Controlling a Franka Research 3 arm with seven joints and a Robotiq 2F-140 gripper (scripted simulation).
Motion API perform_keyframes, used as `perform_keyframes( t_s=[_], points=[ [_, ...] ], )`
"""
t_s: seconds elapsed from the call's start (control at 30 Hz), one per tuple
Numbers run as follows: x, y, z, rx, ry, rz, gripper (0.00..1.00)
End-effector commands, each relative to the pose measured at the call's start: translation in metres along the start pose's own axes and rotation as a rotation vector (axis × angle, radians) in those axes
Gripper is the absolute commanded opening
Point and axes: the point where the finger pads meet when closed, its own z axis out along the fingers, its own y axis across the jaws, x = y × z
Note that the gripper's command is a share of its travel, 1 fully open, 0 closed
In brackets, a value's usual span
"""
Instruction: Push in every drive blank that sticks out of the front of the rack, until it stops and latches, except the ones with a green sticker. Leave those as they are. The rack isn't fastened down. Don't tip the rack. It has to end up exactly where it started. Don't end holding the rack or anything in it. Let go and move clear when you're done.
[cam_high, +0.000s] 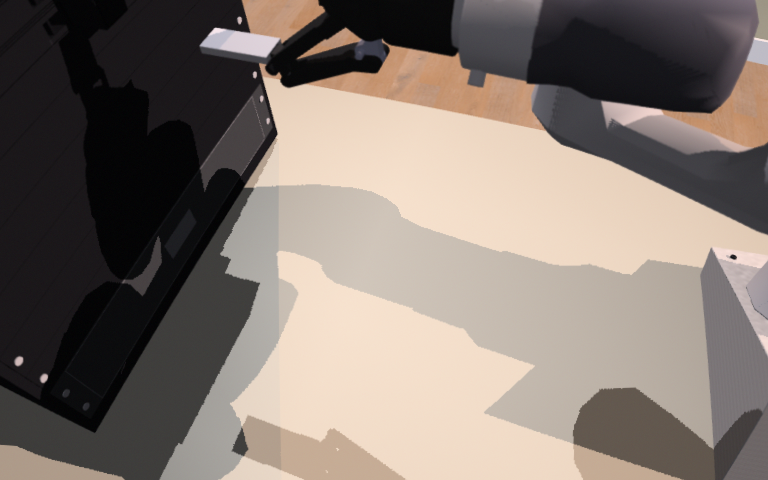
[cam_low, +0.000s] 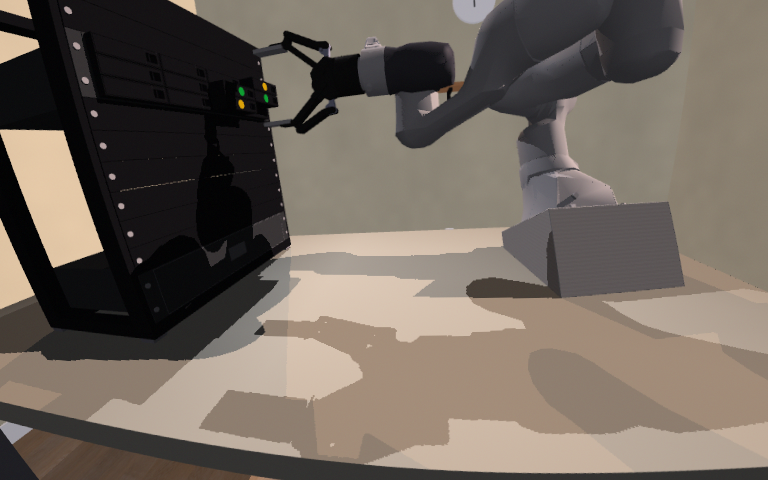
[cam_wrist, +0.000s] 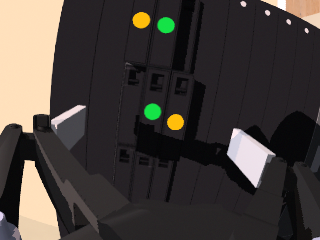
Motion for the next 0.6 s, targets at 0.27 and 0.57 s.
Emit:
perform_keyframes(
  t_s=[0.27, 0.57],
  points=[
    [-0.0112, 0.0091, 0.0101, 0.003, 0.011, -0.011, 1.0],
    [-0.0112, 0.0091, 0.0101, 0.003, 0.011, -0.011, 1.0]
  ],
)
